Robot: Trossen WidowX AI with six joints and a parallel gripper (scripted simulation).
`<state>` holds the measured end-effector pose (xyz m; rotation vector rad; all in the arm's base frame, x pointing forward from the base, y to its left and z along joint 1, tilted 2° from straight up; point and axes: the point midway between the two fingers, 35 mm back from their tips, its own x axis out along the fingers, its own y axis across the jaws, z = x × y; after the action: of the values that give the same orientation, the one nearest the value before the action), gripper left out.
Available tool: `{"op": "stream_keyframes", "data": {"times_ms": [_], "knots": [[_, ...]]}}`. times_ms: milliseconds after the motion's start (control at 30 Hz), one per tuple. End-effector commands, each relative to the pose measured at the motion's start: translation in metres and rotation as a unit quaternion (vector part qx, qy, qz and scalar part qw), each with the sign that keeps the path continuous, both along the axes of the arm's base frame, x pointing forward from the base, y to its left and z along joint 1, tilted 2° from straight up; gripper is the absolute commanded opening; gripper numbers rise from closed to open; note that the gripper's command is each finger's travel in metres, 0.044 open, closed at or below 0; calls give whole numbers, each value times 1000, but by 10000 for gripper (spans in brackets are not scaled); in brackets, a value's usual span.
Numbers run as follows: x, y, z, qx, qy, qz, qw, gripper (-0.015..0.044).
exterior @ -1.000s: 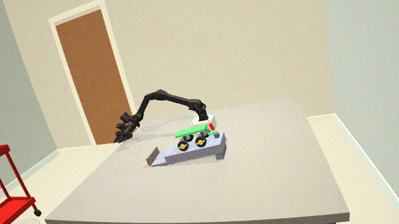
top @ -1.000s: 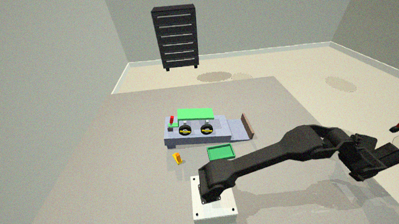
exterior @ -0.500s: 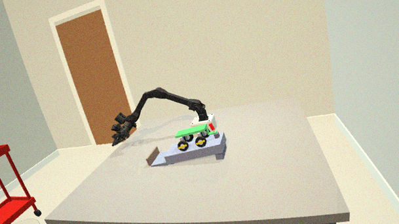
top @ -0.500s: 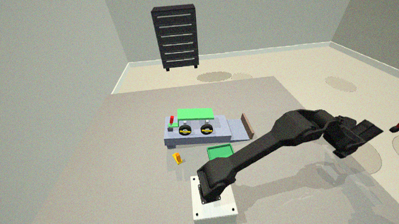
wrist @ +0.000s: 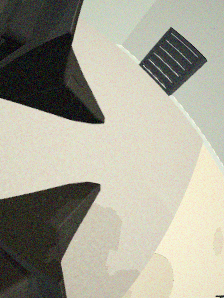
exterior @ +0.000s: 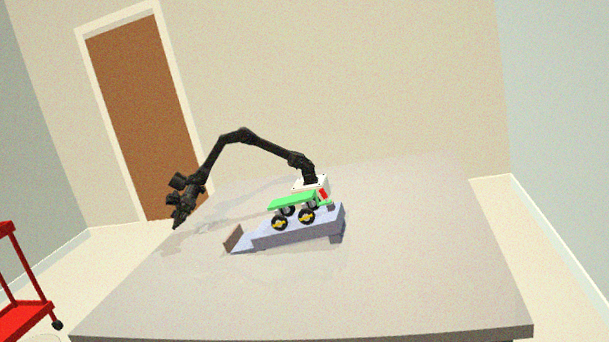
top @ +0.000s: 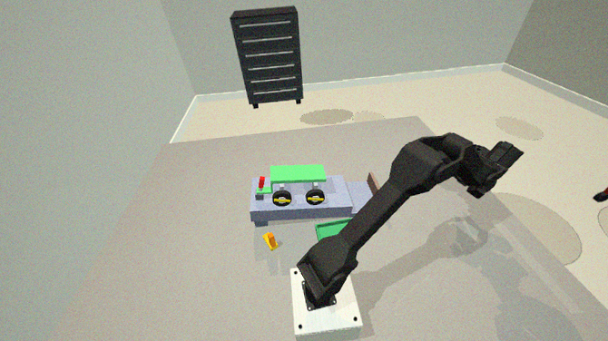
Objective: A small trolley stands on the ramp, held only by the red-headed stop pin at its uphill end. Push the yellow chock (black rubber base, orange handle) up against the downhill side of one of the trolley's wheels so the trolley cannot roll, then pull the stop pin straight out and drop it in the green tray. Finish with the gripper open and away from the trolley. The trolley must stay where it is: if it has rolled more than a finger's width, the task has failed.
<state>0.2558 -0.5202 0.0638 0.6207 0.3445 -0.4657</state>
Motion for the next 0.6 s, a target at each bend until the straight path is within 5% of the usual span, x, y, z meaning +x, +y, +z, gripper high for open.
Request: {"op": "stream_keyframes", "data": {"times_ms": [0,567], "knots": [[23,20,5,33,4,2,999,190],[123,144,28,176,38,21,983,190]]}}
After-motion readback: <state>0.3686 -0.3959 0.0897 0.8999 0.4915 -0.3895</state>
